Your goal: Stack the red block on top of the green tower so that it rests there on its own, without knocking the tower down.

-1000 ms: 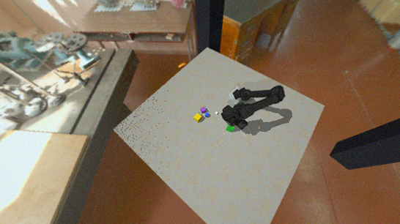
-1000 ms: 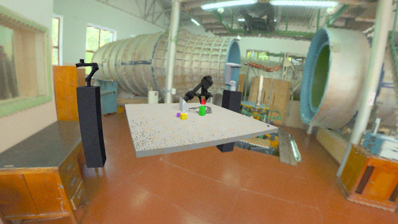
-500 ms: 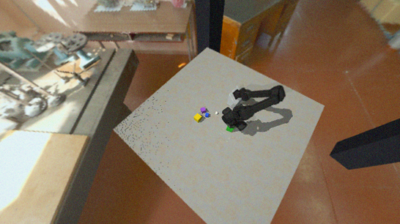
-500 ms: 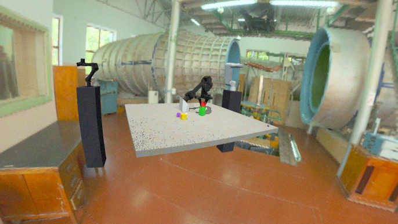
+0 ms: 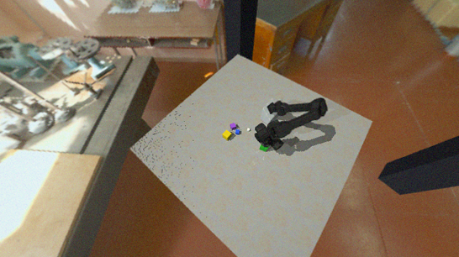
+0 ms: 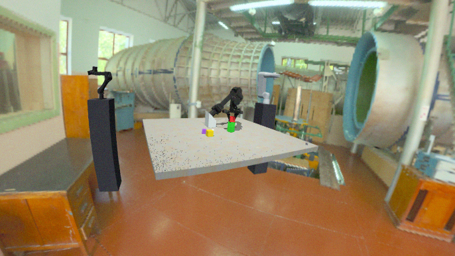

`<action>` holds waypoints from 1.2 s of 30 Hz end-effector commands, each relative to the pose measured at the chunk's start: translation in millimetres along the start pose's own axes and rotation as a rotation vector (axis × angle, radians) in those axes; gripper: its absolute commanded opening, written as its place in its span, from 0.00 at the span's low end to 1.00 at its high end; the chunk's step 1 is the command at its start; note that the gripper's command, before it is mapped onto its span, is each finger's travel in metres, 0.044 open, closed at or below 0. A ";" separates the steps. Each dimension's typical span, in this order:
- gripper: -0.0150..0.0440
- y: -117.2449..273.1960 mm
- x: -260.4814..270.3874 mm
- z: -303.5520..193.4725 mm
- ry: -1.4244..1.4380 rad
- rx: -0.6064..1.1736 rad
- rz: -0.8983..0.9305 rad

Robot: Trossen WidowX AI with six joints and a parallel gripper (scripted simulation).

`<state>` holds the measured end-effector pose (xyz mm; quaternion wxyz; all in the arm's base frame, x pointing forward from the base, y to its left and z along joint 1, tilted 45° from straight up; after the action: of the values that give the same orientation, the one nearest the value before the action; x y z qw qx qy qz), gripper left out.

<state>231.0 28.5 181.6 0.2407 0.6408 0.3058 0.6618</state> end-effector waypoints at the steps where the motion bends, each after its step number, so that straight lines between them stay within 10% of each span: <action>1: 0.25 -0.5 0.2 -0.1 -0.004 -0.002 0.005; 11: 0.25 1.5 0.2 0.1 -0.004 -0.002 0.005; 28: 1.00 -0.3 -0.1 0.0 0.000 0.000 0.000; 36: 1.00 -0.3 -0.1 0.0 0.000 0.000 0.000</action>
<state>230.9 28.6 181.3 0.2410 0.6409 0.3055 0.6617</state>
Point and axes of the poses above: the point midway between the two fingers, 35 mm back from their tips, its own y axis back along the fingers, its own x axis across the jaws, z = x × y, the point moved 10 cm from there along y, back along the fingers, and after that the axes turned 7 degrees about y, right-handed, at the moved point
